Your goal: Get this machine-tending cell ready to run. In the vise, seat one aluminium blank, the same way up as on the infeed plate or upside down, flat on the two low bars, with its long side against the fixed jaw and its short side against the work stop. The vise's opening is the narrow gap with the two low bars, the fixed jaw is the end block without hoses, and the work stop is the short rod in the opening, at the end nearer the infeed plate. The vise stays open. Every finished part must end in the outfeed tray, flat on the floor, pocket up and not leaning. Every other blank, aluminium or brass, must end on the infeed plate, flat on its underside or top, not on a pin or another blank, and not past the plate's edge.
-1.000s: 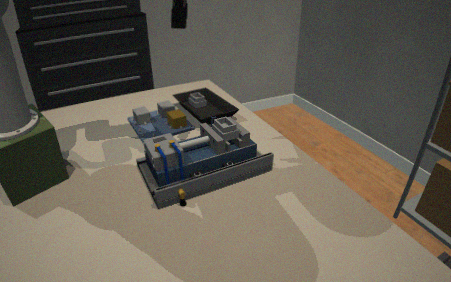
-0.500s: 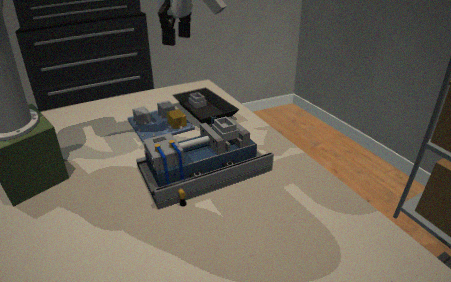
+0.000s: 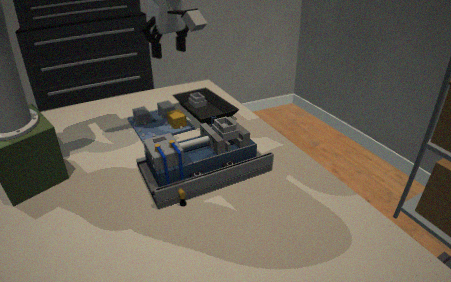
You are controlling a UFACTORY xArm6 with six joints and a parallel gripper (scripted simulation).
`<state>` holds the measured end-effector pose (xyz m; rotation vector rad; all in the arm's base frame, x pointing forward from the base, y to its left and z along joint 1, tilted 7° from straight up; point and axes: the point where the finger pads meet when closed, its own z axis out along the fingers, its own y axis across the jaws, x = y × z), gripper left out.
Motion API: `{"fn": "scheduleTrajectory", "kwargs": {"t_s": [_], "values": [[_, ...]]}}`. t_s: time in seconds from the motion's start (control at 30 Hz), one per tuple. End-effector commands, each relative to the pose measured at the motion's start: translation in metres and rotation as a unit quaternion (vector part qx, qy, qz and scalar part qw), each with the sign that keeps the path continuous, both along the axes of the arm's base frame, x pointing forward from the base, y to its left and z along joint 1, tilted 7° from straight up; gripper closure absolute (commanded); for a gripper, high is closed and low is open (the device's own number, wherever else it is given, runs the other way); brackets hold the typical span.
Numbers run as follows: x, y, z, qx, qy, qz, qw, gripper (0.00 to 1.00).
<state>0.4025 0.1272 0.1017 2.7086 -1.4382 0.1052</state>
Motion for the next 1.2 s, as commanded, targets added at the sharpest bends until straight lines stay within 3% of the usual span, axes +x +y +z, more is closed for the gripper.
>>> {"fn": "scheduleTrajectory", "kwargs": {"t_s": [0.0,0.2,0.3,0.57,1.07,1.1,1.17], "values": [[-0.003,0.014,-0.013,-0.005,-0.013,-0.047,0.999,0.00],[-0.015,0.036,-0.036,-0.003,-0.026,-0.121,0.992,0.00],[-0.015,0.036,-0.036,-0.003,-0.026,-0.121,0.992,0.00],[-0.029,0.057,-0.059,0.001,-0.037,-0.194,0.980,0.00],[-0.036,0.065,-0.067,0.004,-0.041,-0.221,0.974,0.00],[-0.036,0.065,-0.067,0.004,-0.041,-0.221,0.974,1.00],[-0.036,0.065,-0.067,0.004,-0.041,-0.221,0.974,1.00]]}}
